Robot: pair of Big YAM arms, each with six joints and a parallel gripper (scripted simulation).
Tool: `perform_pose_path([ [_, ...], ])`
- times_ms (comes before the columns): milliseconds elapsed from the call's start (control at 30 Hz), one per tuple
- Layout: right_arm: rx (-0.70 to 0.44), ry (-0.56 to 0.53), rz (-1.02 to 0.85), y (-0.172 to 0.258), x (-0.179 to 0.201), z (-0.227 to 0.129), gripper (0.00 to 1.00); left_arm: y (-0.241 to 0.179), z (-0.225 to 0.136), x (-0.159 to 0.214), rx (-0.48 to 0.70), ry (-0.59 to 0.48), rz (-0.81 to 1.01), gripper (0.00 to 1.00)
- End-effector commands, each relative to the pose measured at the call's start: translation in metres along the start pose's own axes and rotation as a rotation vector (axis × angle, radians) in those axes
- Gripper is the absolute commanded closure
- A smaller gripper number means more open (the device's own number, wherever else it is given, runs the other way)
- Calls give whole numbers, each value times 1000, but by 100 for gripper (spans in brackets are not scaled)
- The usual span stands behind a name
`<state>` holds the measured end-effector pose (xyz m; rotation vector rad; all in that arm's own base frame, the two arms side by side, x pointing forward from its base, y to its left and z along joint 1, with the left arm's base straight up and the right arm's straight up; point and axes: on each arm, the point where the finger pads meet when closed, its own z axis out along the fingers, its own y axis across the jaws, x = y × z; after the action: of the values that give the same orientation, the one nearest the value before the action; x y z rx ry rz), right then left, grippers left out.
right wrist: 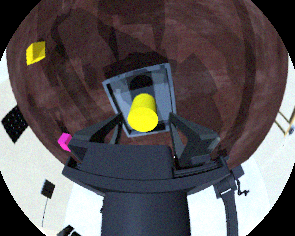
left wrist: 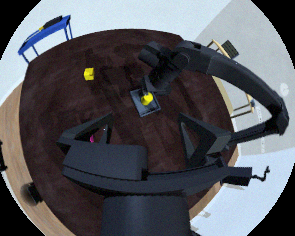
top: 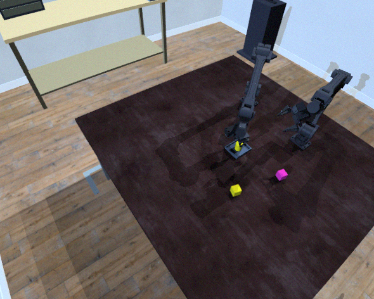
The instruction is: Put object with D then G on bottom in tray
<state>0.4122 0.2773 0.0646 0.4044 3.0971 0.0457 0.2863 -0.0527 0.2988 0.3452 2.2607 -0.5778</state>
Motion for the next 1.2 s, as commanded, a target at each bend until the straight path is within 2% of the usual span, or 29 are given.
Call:
perform_pose_path([
  [0, -61, -61, -20, 29, -9, -60, 30, -3, -11, -23, -10, -57, 30, 0],
  [267, -20, -269, -27, 16, 5, -46, 30, -3, -11, -23, -10, -57, 30, 0],
  [333, -20, -269, -27, 16, 5, -46, 30, -3, -11, -23, -10, -57, 30, 0],
  [733, -15, -591, -16, 12, 16, -51, 30, -3, -11, -23, -10, -57, 30, 0],
  [833, -7, -627, -22, 10, 17, -52, 30, -3, -11, -23, -10, -57, 30, 0],
  [1167, -3, -631, -17, 14, 8, -53, 30, -3, -11, -23, -10, -57, 30, 0],
])
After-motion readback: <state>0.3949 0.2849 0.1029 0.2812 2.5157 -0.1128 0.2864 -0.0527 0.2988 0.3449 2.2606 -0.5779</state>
